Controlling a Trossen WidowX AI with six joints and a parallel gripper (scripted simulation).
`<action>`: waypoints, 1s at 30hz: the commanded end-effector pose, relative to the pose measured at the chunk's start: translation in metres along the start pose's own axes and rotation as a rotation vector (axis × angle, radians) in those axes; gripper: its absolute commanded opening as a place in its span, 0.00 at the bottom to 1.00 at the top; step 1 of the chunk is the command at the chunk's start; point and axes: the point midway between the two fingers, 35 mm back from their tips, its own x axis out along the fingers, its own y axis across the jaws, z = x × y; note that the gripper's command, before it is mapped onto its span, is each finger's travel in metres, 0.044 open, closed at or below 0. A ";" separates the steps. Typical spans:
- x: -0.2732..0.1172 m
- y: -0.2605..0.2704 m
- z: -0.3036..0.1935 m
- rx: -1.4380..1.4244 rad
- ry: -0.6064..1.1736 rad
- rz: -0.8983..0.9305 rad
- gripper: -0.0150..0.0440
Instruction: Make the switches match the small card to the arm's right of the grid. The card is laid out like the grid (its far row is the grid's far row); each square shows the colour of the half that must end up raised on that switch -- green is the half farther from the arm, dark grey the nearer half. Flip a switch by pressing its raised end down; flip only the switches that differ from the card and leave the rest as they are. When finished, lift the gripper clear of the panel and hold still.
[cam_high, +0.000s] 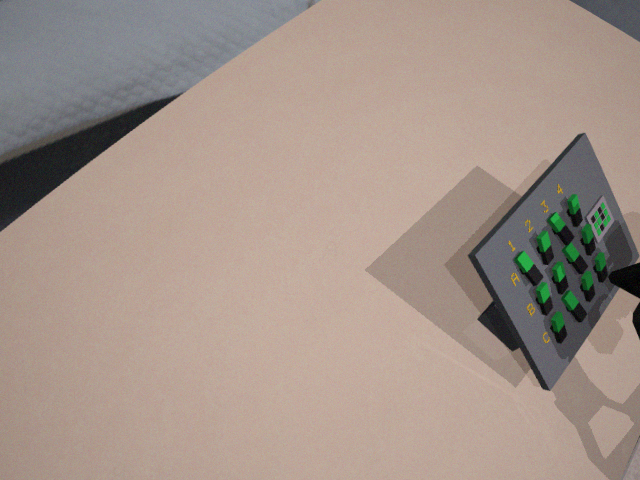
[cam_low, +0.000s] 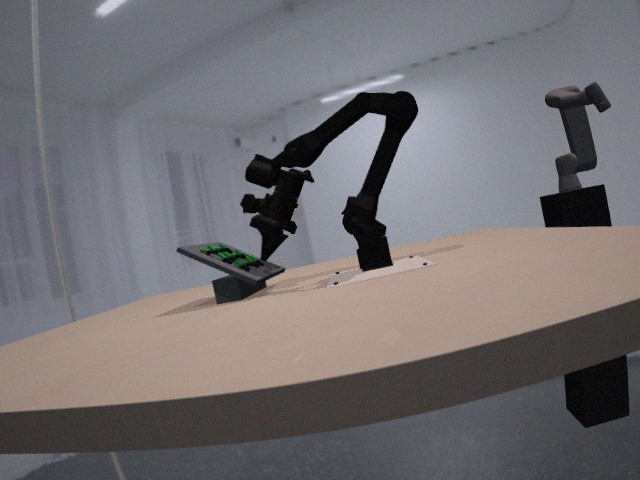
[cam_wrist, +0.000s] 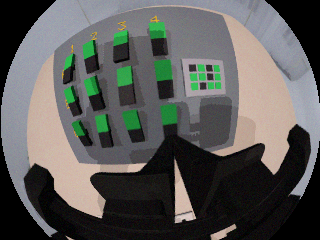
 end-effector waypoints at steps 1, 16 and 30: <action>-0.034 -0.001 0.006 -0.003 -0.004 -0.003 0.25; -0.065 0.050 0.053 0.002 0.003 0.001 0.25; -0.065 0.051 0.054 0.002 0.003 0.002 0.25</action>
